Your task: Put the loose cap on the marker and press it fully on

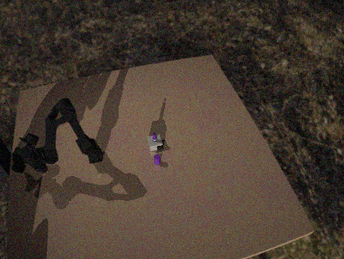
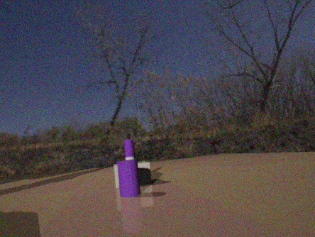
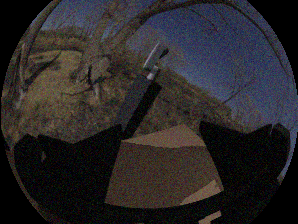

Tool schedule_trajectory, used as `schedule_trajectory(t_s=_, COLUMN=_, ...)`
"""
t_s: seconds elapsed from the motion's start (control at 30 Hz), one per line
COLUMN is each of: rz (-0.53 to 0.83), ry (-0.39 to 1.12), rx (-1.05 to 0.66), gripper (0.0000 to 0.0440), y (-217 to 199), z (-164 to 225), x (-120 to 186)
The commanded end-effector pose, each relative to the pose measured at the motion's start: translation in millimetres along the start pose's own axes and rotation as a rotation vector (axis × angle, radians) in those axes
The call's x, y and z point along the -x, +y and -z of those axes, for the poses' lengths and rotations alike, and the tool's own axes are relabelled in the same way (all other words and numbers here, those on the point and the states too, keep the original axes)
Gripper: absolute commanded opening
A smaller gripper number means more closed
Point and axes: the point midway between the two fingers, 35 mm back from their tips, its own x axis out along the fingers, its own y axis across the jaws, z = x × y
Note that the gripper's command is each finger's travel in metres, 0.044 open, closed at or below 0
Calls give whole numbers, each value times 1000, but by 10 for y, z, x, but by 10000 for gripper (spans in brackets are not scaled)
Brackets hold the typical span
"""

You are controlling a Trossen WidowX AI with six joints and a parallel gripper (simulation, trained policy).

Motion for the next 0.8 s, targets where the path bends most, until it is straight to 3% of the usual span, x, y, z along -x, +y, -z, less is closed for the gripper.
schedule_trajectory(t_s=0.0, rz=-11, ry=-5, rx=-2, gripper=374, y=22, z=-17, x=9)
schedule_trajectory(t_s=0.17, rz=-75, ry=-28, rx=-5, gripper=247, y=157, z=-90, x=82)
schedule_trajectory(t_s=0.23, rz=-102, ry=-36, rx=-6, gripper=221, y=209, z=-115, x=115)
schedule_trajectory(t_s=0.77, rz=-290, ry=-90, rx=2, gripper=258, y=565, z=-342, x=381)
